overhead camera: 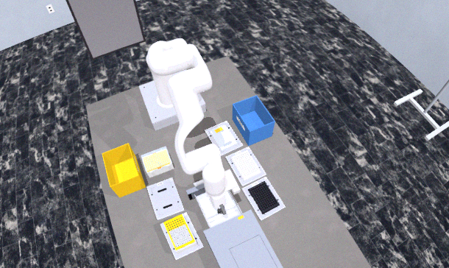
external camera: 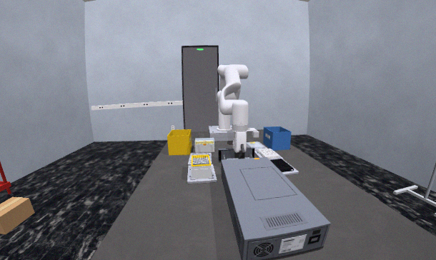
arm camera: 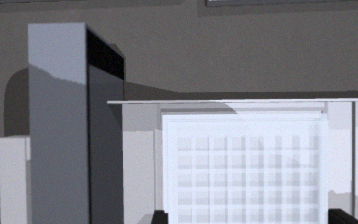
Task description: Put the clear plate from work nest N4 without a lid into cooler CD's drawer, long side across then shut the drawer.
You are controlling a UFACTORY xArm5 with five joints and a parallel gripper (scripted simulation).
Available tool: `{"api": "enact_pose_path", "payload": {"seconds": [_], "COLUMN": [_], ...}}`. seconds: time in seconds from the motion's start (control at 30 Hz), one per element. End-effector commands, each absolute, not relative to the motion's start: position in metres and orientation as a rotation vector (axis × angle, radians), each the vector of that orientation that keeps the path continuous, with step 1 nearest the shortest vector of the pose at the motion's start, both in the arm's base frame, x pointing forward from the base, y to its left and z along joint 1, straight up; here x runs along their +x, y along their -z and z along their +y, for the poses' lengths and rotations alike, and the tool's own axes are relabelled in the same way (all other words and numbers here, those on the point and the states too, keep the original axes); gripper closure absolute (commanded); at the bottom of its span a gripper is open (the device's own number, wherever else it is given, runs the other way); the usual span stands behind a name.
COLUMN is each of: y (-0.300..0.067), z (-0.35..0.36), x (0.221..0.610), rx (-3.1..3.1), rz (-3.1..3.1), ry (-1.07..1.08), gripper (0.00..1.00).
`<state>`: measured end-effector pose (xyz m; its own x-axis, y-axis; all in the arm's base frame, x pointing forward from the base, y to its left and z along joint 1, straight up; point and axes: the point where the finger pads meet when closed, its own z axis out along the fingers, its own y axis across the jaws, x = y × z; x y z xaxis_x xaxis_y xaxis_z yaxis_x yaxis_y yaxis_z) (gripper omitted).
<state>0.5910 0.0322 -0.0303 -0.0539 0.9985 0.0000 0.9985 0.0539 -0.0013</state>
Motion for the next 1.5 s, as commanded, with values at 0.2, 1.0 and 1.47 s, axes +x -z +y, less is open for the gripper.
{"api": "enact_pose_path", "payload": {"seconds": [0.2, 1.0, 1.47], "y": [0.0286, 0.029, 0.0223], "z": [0.0323, 0.0323, 0.0323], "x": [0.593, 0.593, 0.593], "rx": [-2.163, -2.163, -2.163], "rz": [-2.283, -2.283, -2.283], "ry": [0.005, 0.005, 0.005], "gripper": [0.0, 0.0, 0.0]}}
